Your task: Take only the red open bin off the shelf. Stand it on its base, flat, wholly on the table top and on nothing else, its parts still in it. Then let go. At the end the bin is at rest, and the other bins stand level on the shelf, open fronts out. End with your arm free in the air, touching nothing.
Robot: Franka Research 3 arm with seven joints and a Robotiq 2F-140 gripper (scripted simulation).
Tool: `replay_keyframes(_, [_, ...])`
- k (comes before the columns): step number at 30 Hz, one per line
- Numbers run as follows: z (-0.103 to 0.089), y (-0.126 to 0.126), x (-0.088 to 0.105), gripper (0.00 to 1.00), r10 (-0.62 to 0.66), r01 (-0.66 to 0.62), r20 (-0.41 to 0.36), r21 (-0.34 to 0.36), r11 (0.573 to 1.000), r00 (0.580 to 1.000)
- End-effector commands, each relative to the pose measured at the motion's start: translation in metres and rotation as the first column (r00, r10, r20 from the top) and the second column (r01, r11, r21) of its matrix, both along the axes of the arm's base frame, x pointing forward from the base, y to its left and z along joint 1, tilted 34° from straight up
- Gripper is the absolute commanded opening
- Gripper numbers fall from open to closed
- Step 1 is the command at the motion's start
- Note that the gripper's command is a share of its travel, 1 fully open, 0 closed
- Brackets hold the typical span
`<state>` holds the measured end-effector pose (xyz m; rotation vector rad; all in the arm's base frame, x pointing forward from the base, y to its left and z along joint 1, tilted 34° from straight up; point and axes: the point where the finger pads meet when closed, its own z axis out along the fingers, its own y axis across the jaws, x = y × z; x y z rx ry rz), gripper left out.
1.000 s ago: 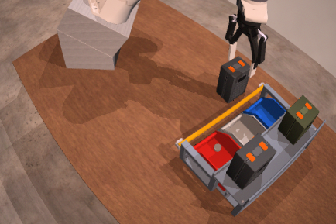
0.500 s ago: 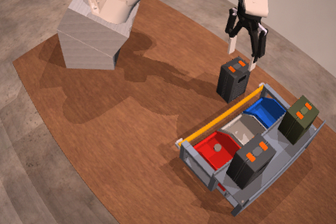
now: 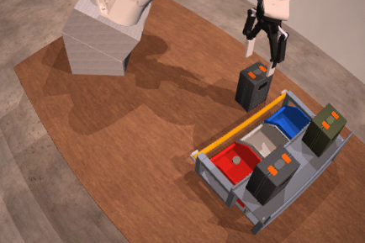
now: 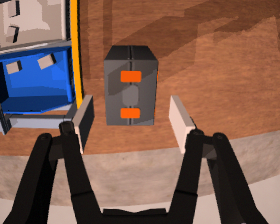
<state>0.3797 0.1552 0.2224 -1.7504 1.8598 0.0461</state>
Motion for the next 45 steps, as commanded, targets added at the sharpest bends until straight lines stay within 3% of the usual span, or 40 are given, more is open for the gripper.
replay_keyframes(1, [-0.0027,0.0011,0.0017,0.57,-0.01,0.01,-0.002,0.005,1.0,1.0])
replay_keyframes(45, [-0.0071,0.0047,0.0076,0.57,-0.01,0.01,-0.002,0.005,1.0,1.0])
